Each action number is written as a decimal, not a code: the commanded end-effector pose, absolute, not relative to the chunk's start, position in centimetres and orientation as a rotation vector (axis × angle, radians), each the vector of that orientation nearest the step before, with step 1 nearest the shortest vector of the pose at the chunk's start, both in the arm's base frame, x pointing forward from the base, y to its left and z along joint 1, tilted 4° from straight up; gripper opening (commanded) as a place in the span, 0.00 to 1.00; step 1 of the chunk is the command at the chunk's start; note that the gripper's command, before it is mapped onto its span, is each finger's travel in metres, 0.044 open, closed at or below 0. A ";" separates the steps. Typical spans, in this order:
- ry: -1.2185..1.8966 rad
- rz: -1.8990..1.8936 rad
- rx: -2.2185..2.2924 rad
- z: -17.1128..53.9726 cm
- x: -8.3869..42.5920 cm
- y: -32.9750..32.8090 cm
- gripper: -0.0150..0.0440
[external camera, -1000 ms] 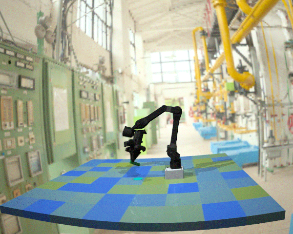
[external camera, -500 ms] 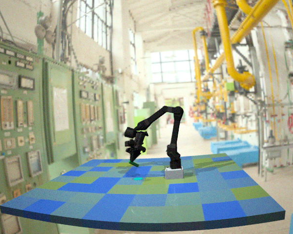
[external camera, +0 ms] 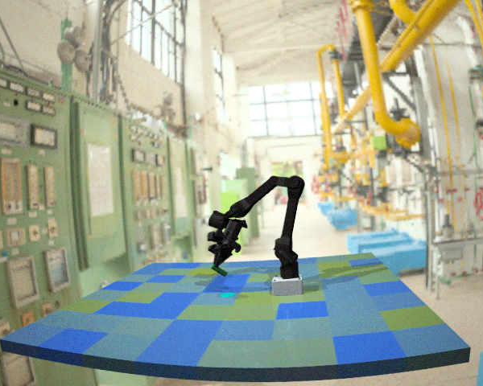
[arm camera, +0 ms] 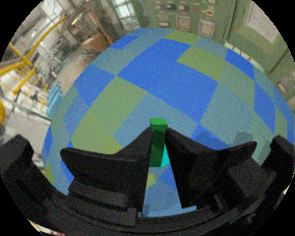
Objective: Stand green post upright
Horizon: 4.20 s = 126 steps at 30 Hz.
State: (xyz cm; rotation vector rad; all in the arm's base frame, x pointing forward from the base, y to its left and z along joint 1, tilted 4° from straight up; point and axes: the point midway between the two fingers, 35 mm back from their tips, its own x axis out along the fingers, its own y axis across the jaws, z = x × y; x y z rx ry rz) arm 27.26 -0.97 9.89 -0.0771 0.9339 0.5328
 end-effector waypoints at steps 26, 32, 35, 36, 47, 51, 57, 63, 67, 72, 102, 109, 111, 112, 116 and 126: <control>0.718 0.557 -0.027 10.1 27.0 -1.6 0.29; 0.675 0.560 -0.021 10.2 26.9 -1.7 0.29; 0.653 0.562 -0.018 10.2 26.8 -1.8 0.29; 0.646 0.563 -0.018 10.3 26.8 -1.8 0.29; 0.567 0.569 -0.013 10.5 26.5 -2.0 0.29; 0.539 0.571 -0.013 10.6 26.3 -2.1 0.29; 0.496 0.574 -0.014 10.7 26.1 -2.2 0.29; 0.454 0.578 -0.016 10.8 25.8 -2.3 0.29; 0.426 0.580 -0.019 10.9 25.6 -2.3 0.29; 0.391 0.583 -0.023 11.0 25.3 -2.4 0.29; 0.190 0.600 -0.068 11.7 23.3 -2.4 0.29; 0.145 0.605 -0.083 11.8 22.7 -2.3 0.29; 0.133 0.607 -0.087 11.9 22.6 -2.2 0.29; 0.126 0.607 -0.090 11.9 22.5 -2.2 0.29; 0.102 0.610 -0.099 11.9 22.1 -2.1 0.29; 0.092 0.611 -0.103 12.0 22.0 -2.1 0.29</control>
